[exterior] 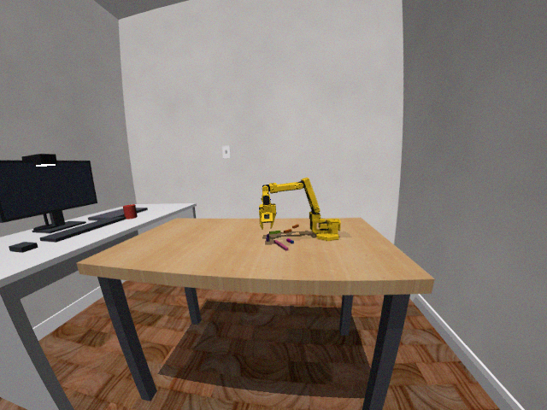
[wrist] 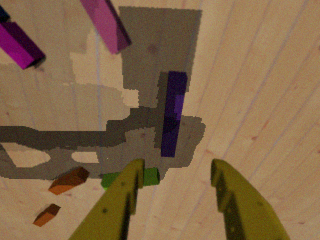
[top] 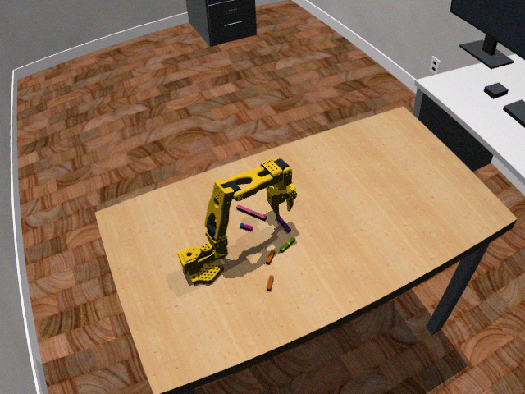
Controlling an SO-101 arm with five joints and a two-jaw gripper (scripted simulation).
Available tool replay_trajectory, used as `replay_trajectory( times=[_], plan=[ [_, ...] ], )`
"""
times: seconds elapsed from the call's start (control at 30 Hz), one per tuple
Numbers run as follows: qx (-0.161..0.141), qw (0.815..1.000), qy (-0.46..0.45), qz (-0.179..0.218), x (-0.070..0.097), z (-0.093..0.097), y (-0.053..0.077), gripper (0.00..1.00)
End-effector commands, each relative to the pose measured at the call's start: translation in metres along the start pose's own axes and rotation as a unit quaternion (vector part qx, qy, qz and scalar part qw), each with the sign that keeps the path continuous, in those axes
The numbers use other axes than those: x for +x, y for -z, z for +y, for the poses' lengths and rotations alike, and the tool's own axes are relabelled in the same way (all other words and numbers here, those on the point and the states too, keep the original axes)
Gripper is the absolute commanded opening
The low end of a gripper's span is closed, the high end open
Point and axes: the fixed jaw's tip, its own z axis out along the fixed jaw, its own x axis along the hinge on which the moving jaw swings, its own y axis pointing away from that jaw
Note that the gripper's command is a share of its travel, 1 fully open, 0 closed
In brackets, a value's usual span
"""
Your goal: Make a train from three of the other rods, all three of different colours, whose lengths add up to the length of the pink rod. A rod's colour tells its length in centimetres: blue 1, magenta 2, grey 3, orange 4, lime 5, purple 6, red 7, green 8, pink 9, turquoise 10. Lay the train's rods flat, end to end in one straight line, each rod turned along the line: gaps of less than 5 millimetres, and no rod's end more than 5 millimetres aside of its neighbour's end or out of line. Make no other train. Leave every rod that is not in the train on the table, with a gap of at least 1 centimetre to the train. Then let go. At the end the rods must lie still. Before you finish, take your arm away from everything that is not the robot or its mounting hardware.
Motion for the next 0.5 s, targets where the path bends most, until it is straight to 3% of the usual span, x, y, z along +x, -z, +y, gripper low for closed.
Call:
replay_trajectory(
  times=[0.0,0.4,0.47],
  plan=[
    [0.047,0.999,-0.007,-0.003,0.0006,-0.0105,0.0162,0.19],
    [0.047,0.999,-0.007,-0.003,0.0006,-0.0105,0.0162,0.19],
    [0.062,0.998,-0.012,-0.004,0.003,-0.0133,0.0238,0.19]
  ],
)
